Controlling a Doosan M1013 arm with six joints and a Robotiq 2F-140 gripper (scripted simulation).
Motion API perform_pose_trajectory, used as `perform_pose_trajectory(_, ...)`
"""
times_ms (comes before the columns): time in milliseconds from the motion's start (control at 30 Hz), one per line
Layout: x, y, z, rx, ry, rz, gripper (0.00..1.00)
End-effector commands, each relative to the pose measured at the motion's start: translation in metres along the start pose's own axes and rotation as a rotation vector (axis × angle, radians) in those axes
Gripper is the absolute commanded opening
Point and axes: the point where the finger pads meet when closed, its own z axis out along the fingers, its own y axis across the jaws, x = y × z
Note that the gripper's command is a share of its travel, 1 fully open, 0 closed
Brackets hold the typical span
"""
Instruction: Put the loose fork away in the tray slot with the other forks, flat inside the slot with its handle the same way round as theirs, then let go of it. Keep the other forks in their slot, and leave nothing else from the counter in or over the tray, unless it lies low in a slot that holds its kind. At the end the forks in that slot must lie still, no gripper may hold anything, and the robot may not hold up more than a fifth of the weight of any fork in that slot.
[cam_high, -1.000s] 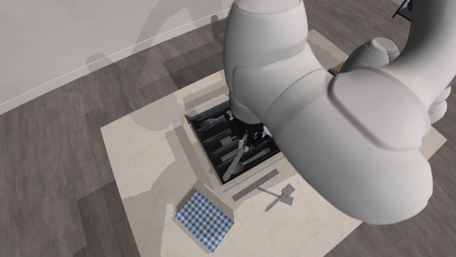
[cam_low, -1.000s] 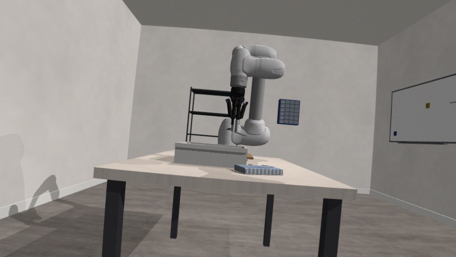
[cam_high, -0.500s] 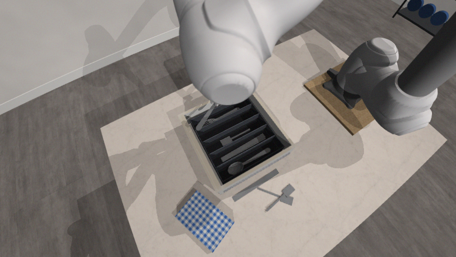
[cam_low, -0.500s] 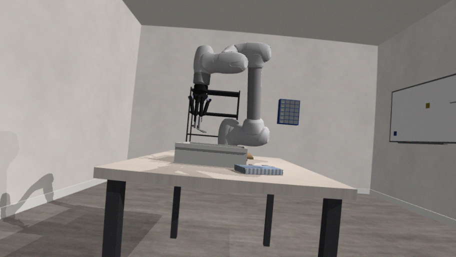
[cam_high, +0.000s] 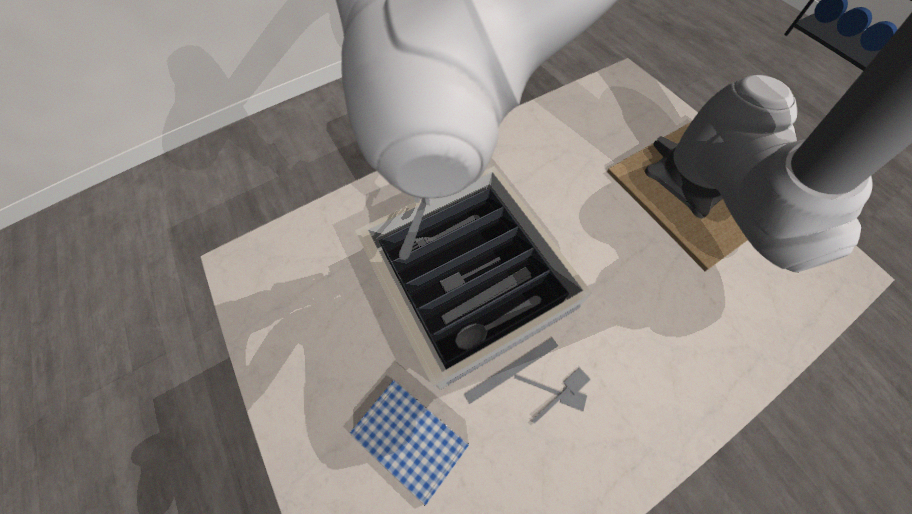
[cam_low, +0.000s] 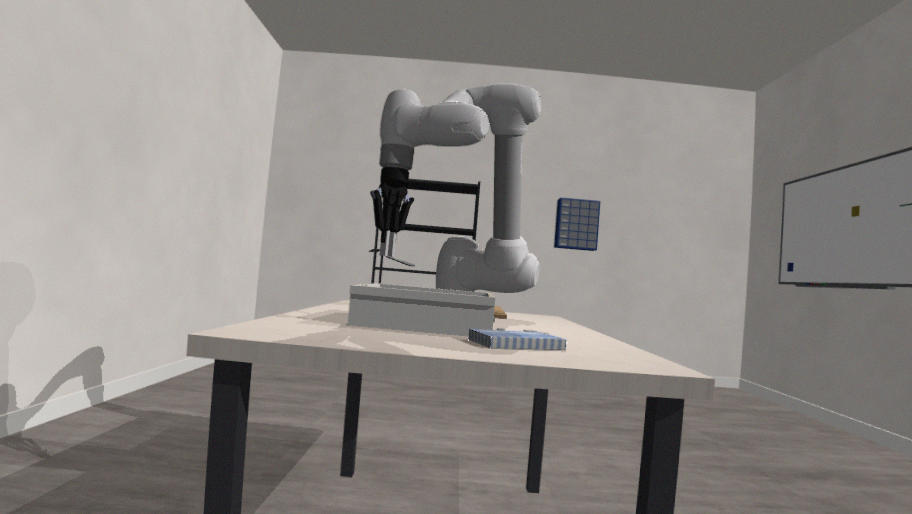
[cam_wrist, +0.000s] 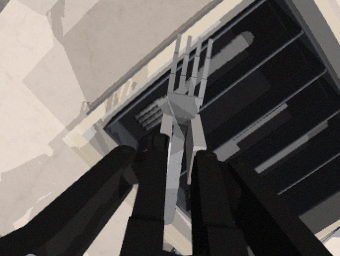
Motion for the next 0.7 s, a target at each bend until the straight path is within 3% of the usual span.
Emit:
perform_pose_trajectory(0, 0.0, 0.0, -0.0002, -0.004, -0.008, -0.177, 0.02)
perform_pose_trajectory(467, -0.0009, -0.0003, -0.0005, 0.007, 0.015, -0.932, 0.02)
perform_pose_trajectory(533, -0.0009, -0.0003, -0.0005, 0.007, 0.015, -0.932, 0.02)
perform_pose_trajectory(567, -0.001, -0.0003, -0.0005, 0.008, 0.019, -1.081, 0.02)
perform_pose_trajectory(667, -0.0012, -0.0004, -0.0006, 0.009, 0.025, -1.211, 0.02)
